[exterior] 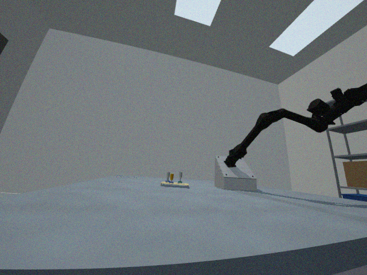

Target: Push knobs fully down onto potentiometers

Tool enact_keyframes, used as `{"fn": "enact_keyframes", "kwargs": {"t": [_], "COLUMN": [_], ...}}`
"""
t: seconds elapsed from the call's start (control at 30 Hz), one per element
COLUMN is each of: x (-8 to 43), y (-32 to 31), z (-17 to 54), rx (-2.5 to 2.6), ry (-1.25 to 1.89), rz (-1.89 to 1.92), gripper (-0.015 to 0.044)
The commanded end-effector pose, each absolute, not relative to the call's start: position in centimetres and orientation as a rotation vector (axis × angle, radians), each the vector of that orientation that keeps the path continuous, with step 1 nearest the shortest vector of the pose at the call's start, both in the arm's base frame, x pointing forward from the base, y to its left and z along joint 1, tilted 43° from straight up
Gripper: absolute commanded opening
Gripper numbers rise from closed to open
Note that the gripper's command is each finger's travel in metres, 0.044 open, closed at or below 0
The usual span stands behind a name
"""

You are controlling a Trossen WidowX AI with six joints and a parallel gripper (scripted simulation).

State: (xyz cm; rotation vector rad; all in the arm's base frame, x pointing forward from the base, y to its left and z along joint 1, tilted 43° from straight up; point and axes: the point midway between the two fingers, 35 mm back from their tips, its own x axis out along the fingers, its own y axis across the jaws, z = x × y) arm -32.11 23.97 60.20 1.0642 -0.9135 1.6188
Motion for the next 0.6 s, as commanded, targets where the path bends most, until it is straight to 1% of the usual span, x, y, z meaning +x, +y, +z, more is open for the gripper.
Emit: {"fn": "enact_keyframes", "kwargs": {"t": [0.0,0.13,0.47,0.57], "x": [-32.1,-31.6,-27.9,-26.3], "y": [24.0,25.8,34.2,36.6], "z": [60.2,59.8,57.7,57.0], "rx": [1.062,1.001,0.694,0.601], "ry": [-0.915,-0.946,-1.058,-1.077], "rz": [1.618,1.610,1.563,1.547], "gripper": [0.0374,0.0269,0.0006,0.0000]}}
